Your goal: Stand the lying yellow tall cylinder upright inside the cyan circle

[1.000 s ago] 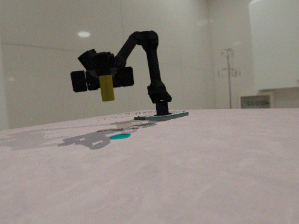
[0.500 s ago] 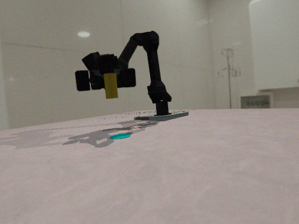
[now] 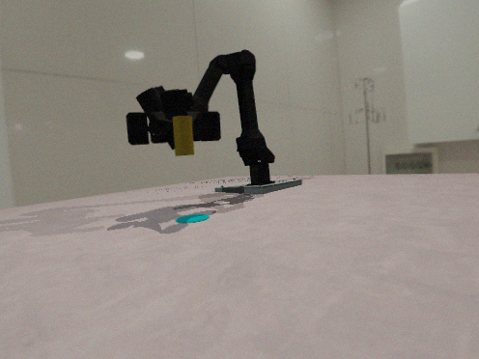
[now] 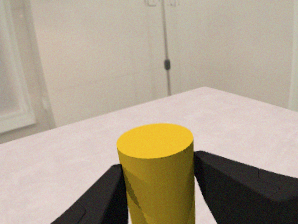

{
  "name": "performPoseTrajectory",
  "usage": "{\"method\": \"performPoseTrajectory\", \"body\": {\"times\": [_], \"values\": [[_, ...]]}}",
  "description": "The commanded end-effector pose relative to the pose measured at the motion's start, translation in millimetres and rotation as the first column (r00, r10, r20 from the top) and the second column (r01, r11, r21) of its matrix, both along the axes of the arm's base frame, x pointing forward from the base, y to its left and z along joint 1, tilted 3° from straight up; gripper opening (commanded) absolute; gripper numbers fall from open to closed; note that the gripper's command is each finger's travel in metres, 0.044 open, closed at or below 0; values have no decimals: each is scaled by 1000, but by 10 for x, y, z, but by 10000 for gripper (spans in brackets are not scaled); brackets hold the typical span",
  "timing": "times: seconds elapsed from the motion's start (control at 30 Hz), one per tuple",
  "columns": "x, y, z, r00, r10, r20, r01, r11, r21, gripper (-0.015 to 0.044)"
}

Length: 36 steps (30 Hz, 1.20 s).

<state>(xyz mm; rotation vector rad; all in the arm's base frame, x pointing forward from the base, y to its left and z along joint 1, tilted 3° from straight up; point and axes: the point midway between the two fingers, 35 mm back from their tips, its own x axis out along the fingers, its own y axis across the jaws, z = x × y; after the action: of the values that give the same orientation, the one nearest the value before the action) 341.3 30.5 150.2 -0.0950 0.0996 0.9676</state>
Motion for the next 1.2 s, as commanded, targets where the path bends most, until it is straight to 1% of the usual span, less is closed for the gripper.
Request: {"method": "performPoseTrajectory", "body": {"times": [0.0, 0.37, 1.17], "values": [[-24, 9, -18, 1000, 4, -7, -3, 1000, 6, 105], [-20, 6, -41, 1000, 4, -7, -3, 1000, 6, 105], [-19, -32, -843, 1000, 4, -8, -3, 1000, 6, 105]]}}
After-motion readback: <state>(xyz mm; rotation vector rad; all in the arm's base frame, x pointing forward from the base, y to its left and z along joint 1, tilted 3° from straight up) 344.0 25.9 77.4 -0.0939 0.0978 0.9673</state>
